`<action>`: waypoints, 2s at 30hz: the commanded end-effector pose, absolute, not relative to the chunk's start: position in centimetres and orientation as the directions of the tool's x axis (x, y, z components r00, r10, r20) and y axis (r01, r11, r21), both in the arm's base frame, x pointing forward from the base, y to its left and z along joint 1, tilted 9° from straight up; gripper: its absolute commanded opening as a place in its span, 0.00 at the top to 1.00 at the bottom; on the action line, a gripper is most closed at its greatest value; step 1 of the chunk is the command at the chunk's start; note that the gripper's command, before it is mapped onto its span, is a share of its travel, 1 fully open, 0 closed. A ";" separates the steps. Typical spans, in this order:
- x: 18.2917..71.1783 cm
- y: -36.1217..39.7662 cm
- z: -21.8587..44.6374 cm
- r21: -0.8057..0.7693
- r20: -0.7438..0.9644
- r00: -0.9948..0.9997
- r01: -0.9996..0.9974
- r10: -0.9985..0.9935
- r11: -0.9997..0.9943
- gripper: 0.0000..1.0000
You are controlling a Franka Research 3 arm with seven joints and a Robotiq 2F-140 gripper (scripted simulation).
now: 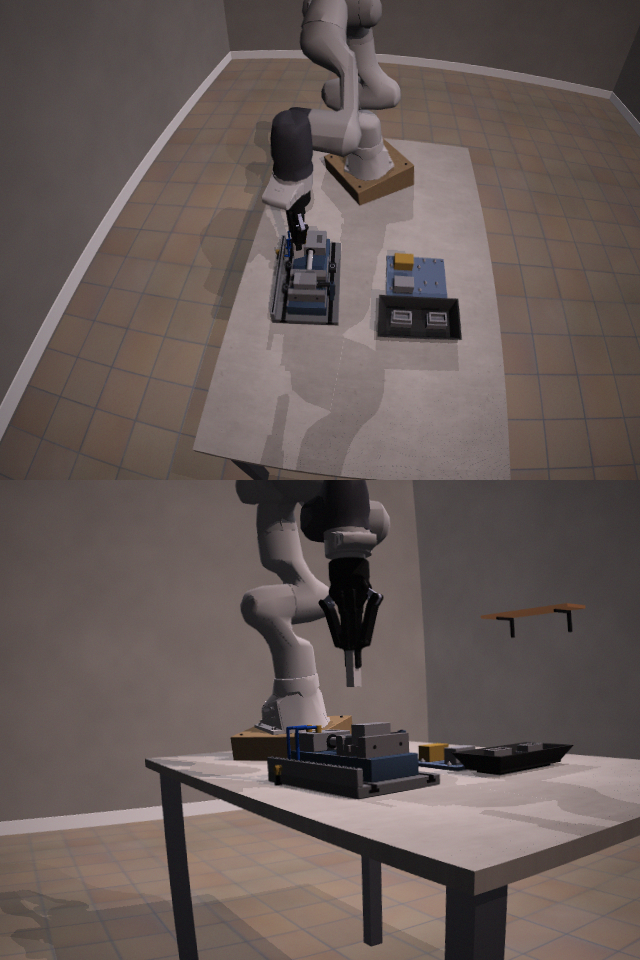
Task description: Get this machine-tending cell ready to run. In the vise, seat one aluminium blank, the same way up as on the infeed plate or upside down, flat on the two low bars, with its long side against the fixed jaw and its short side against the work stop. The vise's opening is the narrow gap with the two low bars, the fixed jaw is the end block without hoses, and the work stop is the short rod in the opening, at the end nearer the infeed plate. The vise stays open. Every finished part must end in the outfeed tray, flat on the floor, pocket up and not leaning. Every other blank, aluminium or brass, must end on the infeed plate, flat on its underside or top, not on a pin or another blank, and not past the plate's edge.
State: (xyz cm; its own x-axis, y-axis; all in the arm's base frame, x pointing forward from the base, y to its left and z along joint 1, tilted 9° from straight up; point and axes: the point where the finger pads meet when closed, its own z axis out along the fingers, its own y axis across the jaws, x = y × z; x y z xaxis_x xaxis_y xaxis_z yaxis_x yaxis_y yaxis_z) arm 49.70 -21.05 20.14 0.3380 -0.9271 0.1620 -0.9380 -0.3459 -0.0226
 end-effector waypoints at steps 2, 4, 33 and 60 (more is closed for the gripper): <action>49.8 -21.2 20.1 0.004 0.149 0.503 -0.861 -0.851 -0.508 1.00; 49.8 -21.3 20.1 0.008 0.149 0.529 -0.845 -0.835 -0.534 1.00; 50.8 -22.6 20.4 0.070 0.132 0.834 -0.547 -0.536 -0.834 1.00; 51.7 -23.8 20.6 0.118 0.094 0.982 -0.174 -0.163 -0.978 1.00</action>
